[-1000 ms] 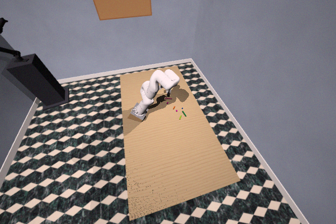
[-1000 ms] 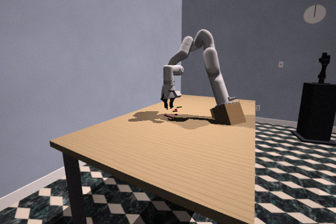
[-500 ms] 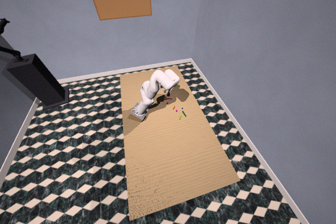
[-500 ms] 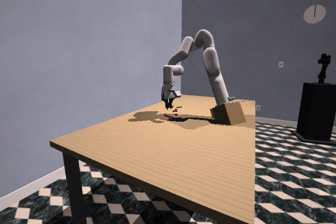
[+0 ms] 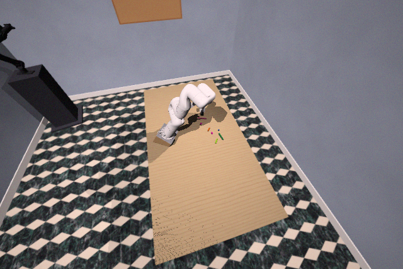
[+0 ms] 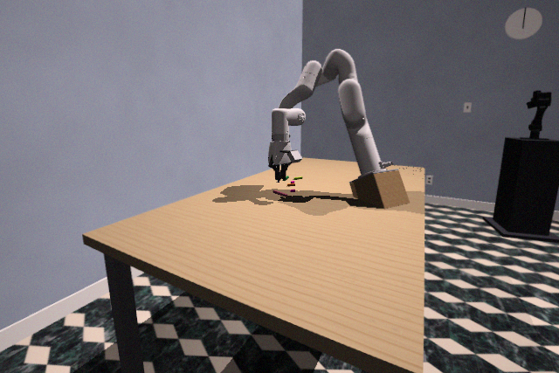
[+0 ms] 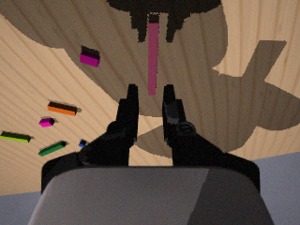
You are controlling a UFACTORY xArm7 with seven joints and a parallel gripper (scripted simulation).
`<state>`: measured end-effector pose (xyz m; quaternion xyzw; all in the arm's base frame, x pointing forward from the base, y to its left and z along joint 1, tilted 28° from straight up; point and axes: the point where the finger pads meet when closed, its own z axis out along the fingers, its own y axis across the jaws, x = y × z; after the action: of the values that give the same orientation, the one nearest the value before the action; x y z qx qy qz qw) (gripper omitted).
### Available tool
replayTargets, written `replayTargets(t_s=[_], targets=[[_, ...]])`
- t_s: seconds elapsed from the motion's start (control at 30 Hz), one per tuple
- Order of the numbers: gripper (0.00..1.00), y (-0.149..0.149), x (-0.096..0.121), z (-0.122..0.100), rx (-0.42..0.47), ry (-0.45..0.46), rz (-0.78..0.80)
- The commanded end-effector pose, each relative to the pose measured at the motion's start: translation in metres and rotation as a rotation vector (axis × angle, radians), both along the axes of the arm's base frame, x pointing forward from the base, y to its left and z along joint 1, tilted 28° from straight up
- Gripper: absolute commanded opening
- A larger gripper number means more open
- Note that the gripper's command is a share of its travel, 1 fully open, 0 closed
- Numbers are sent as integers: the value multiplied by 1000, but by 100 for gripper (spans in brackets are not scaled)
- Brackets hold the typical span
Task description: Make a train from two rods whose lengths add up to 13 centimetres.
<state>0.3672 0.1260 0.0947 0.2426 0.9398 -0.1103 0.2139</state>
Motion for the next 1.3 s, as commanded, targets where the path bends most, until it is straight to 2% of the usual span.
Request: replayTargets(t_s=[0.0,0.47,1.27], targets=[[24,1,1,1,1,-3,2],[24,-1,3,-5,0,-2,2],[24,-10,15,-34,0,-2,2]])
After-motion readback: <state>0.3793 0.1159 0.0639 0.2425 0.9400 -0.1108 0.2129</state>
